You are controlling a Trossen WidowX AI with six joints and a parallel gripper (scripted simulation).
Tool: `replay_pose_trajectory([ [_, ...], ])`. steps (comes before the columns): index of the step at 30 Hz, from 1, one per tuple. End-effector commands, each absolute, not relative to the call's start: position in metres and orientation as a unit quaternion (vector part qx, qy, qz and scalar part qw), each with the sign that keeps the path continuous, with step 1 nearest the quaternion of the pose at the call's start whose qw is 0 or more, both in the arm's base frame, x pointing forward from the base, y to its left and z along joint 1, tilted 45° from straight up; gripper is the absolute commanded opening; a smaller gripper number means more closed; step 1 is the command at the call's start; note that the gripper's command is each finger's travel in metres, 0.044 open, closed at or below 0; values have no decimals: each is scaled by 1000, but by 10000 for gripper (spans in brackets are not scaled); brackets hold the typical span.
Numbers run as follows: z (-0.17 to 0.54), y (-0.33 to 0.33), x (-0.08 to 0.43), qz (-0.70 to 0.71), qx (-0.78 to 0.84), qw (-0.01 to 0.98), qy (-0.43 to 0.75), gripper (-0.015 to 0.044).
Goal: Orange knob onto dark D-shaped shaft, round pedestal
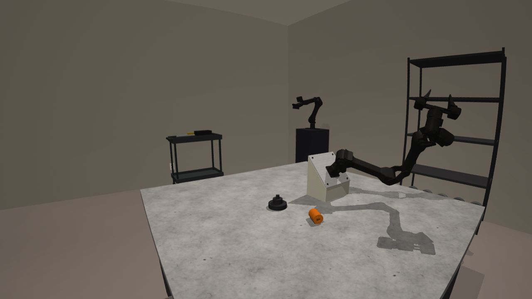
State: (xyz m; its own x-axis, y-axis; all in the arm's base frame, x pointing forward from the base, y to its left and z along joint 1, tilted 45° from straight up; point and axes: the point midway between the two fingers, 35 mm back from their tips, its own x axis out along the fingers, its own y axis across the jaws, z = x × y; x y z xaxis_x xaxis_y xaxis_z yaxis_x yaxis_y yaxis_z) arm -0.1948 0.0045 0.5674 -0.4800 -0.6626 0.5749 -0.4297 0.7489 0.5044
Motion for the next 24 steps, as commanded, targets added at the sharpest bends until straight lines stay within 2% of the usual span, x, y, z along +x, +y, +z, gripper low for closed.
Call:
replay_pose_trajectory([
  [1,568,3,-192,-152,322,400,-845,426],
  [3,576,-12,-173,-185,315,441,-819,440],
  [5,587,-38,-132,-245,298,522,-761,440],
  [13,588,-94,-13,-338,236,705,-577,440],
  [24,513,-130,176,-322,100,911,-238,440],
])
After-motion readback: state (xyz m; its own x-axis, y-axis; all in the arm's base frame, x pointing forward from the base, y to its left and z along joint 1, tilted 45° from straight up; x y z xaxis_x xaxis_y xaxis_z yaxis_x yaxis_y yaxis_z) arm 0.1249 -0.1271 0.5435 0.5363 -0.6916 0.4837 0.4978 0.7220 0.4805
